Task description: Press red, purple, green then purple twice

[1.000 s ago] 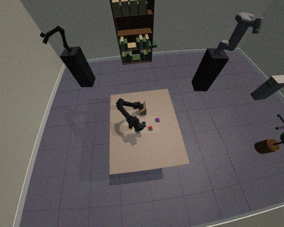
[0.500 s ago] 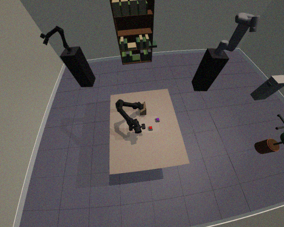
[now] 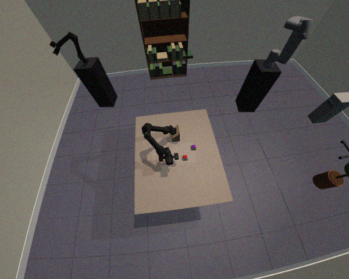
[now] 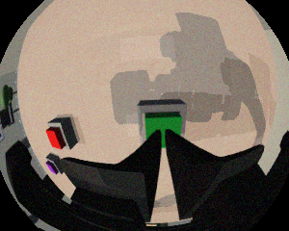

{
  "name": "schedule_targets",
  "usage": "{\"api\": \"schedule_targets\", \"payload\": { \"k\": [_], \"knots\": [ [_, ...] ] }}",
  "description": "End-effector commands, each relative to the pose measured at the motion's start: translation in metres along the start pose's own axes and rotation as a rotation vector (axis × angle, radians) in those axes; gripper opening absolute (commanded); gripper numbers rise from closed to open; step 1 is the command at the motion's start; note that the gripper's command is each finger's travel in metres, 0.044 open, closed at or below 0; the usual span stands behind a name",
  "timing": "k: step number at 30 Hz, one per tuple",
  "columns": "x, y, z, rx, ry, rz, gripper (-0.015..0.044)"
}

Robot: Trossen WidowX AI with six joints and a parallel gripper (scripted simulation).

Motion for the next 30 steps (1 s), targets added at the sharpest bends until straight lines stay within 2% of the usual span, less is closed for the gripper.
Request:
{"api": "schedule_targets", "payload": {
  "k": [1, 21, 25, 30],
  "knots": [
    [0.000, -0.007, 0.000, 0.000, 0.006, -0.006, 0.0020],
    [0.000, -0.009, -0.001, 0.000, 0.006, -0.006, 0.0020],
    [0.000, 0.022, 0.000, 0.000, 0.005, -0.004, 0.0020],
    [0.000, 0.027, 0.000, 0.000, 0.006, -0.004, 0.0020]
  ]
}}
Point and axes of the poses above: the point midway between the two fingers, 35 mm back from their tips, its own y axis back along the fingers, its own x axis across the jaws, z = x × y, the point moved 10 cm from there along y, back along the fingers, and after that the axes turned 4 degrees about y, right-handed, at the moved point
